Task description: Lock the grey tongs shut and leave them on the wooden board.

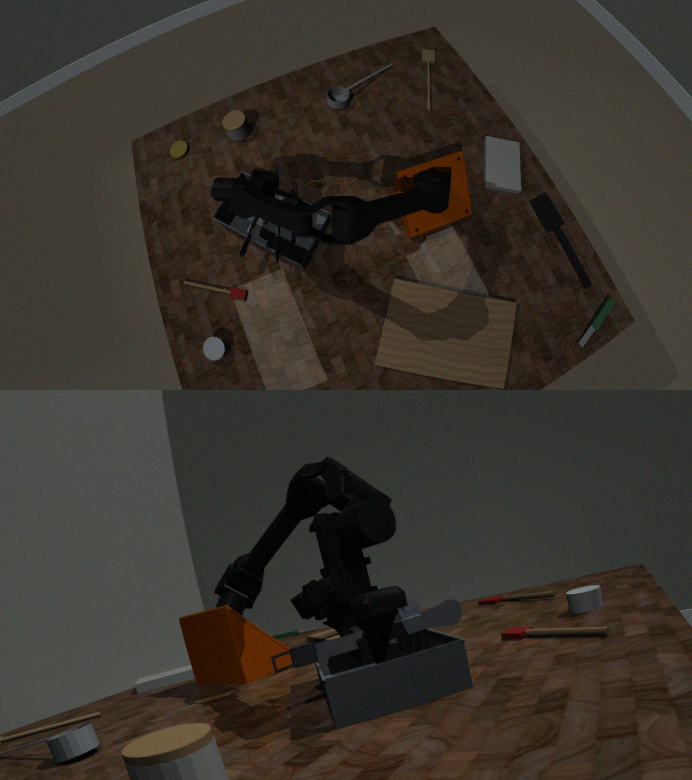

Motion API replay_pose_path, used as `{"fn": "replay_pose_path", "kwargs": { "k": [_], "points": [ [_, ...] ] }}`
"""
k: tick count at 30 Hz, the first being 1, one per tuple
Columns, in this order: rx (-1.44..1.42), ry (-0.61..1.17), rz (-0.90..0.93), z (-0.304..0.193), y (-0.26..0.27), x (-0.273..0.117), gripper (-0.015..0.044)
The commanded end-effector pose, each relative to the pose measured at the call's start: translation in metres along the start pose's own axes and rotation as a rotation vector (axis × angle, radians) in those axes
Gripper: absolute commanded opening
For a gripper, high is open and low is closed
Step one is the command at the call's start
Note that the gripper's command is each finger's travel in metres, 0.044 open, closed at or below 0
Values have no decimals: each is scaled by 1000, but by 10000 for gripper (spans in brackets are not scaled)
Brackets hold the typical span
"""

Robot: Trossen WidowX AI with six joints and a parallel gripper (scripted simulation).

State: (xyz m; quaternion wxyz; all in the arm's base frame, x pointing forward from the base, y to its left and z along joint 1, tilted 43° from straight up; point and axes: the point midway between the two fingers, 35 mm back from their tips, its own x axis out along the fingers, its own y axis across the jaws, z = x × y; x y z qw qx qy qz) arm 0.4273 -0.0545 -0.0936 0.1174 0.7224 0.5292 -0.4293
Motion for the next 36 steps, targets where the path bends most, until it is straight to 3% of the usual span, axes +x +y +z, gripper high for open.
{"fn": "replay_pose_path", "kwargs": {
  "k": [1,36],
  "points": [
    [-3,0,2,0,1,0,294],
    [-3,0,2,0,1,0,61]
  ]
}}
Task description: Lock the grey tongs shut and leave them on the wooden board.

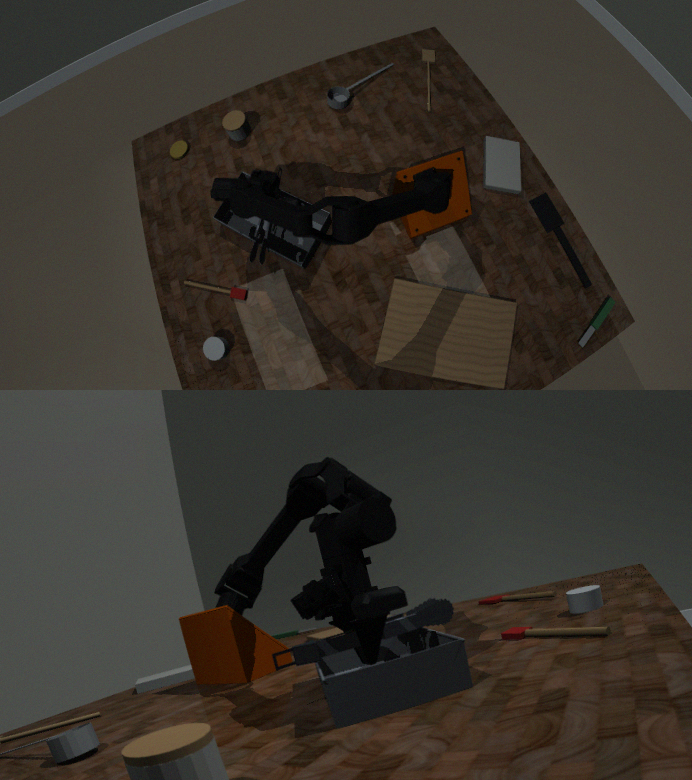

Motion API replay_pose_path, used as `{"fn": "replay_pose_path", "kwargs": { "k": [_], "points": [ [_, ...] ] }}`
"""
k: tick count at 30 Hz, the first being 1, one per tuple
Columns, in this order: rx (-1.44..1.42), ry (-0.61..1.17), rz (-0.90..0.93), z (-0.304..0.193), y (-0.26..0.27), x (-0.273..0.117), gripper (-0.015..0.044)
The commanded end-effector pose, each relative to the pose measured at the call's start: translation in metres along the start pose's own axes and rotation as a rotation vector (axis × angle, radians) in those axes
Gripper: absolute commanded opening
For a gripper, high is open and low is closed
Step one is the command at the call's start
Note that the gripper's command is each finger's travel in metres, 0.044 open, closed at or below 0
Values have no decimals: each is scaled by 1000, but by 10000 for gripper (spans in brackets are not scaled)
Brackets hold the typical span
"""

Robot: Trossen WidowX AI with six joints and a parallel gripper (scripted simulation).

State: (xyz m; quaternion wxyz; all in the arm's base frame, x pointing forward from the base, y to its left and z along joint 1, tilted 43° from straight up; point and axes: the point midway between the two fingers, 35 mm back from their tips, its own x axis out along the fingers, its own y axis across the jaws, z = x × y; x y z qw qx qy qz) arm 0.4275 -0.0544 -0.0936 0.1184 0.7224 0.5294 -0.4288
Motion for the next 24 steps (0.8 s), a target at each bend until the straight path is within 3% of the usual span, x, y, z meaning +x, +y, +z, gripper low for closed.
{"fn": "replay_pose_path", "kwargs": {
  "k": [1,7,13,19,24],
  "points": [
    [-1,0,1,0,0,0,54],
    [-1,0,1,0,0,0,14],
    [-1,0,1,0,0,0,-143],
    [0,0,2,0,2,-8,-150],
    [2,-4,2,0,7,-66,-150]
  ]
}}
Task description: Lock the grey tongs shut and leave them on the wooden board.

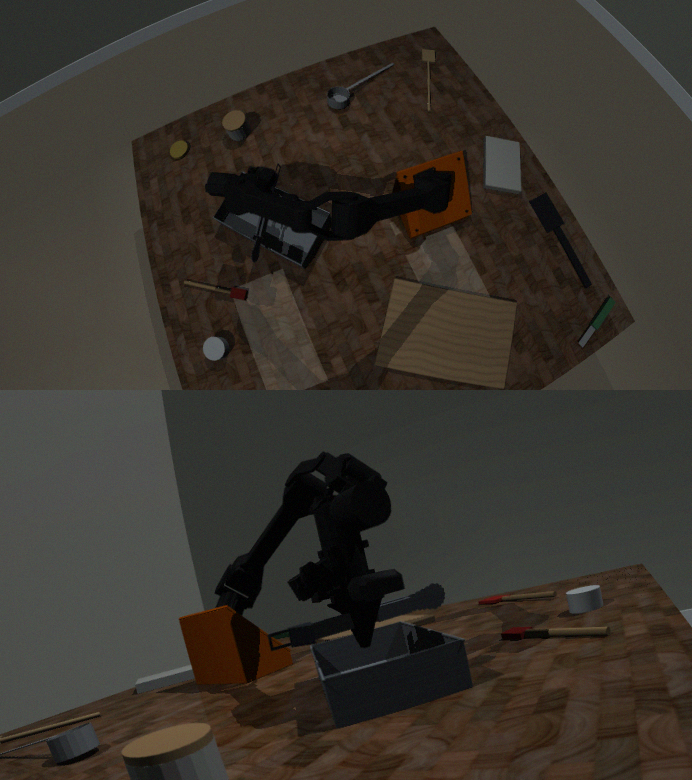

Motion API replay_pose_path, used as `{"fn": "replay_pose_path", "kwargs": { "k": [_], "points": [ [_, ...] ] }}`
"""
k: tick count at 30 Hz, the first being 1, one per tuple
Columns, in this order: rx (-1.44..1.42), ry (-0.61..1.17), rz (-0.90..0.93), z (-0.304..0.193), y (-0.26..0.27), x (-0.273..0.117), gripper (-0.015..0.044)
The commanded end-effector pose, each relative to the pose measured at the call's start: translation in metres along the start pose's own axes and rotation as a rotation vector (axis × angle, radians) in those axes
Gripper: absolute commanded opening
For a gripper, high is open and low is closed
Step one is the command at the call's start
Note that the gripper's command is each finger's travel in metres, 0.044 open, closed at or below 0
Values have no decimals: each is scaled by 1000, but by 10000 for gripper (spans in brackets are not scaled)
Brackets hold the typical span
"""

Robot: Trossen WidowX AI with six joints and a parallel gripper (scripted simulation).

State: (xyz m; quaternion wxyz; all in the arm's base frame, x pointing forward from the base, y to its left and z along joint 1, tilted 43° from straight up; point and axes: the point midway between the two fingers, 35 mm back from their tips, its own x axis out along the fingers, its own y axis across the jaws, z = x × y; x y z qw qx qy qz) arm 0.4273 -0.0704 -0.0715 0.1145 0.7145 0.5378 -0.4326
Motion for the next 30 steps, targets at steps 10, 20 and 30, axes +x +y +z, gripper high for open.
{"fn": "replay_pose_path", "kwargs": {
  "k": [10,20,30],
  "points": [
    [3,3,22,5,-2,-99,-150],
    [-2,4,20,2,-3,-97,-150],
    [-102,-11,26,-53,-25,-100,-150]
  ]
}}
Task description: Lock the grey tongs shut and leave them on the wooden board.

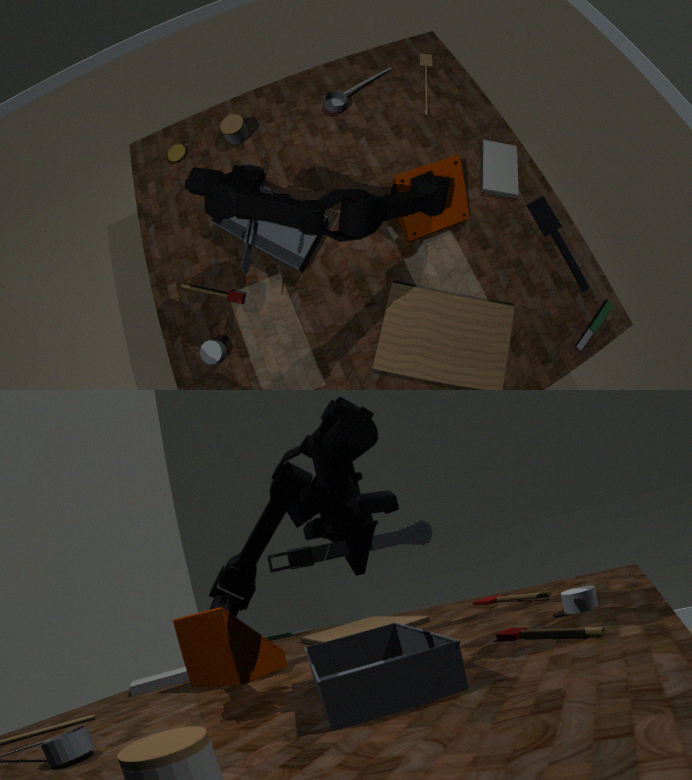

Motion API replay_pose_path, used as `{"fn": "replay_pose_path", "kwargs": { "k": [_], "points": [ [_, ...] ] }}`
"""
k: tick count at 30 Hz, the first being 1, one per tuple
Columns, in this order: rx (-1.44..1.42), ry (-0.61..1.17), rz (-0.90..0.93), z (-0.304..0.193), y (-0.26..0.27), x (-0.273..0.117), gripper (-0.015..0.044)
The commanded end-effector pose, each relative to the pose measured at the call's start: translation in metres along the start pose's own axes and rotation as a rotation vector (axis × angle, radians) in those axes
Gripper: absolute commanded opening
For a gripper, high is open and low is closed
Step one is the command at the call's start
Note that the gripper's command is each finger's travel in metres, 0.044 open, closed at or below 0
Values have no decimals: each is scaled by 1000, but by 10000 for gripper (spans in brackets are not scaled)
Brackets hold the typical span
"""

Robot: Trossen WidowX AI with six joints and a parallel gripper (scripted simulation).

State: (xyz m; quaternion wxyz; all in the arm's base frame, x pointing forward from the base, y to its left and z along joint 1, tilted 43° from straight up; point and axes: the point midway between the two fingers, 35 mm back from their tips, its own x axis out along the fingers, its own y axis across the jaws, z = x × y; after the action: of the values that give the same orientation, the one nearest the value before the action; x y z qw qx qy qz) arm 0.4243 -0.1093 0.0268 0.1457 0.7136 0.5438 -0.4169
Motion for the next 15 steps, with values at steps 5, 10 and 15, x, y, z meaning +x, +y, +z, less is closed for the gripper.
{"fn": "replay_pose_path", "kwargs": {
  "k": [5,10,15],
  "points": [
    [-99,-5,8,-54,-22,-3,-150],
    [-164,-5,9,-80,-37,-4,-150],
    [-226,-6,10,-109,-57,-5,-150]
  ]
}}
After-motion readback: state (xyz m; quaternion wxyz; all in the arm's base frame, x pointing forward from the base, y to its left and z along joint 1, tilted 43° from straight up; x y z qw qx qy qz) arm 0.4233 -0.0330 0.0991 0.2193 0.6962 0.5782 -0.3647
